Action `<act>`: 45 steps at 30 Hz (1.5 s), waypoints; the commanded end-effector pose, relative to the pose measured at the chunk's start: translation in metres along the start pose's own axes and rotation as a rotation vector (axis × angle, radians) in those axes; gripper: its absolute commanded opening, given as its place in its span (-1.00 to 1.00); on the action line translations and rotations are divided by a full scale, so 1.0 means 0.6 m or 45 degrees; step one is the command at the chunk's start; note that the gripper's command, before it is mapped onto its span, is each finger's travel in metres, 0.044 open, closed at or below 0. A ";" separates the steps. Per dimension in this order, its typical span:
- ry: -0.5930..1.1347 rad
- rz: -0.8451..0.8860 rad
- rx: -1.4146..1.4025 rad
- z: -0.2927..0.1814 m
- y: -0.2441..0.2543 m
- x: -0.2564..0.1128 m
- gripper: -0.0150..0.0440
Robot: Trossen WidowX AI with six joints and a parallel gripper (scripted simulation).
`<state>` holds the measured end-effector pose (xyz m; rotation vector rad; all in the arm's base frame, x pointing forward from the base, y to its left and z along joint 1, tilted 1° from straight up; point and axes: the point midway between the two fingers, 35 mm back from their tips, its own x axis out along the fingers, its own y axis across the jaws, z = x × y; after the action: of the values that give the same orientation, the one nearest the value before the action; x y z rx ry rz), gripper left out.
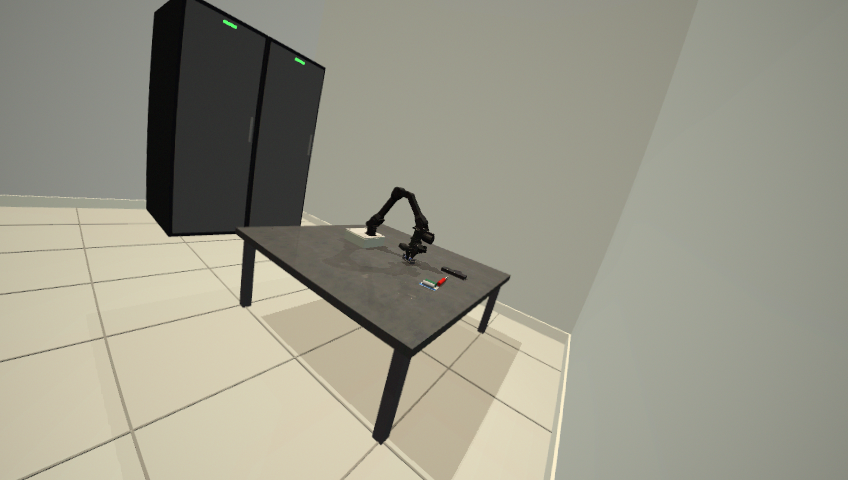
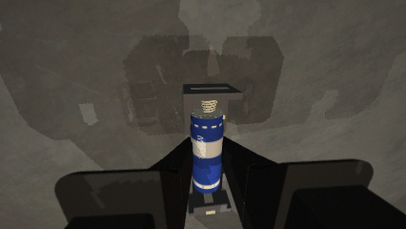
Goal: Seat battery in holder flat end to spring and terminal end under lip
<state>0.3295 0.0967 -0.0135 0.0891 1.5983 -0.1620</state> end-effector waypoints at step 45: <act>-0.027 0.002 0.007 -0.021 -0.003 -0.015 0.12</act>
<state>0.3164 0.0967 -0.0120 0.0902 1.5820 -0.1674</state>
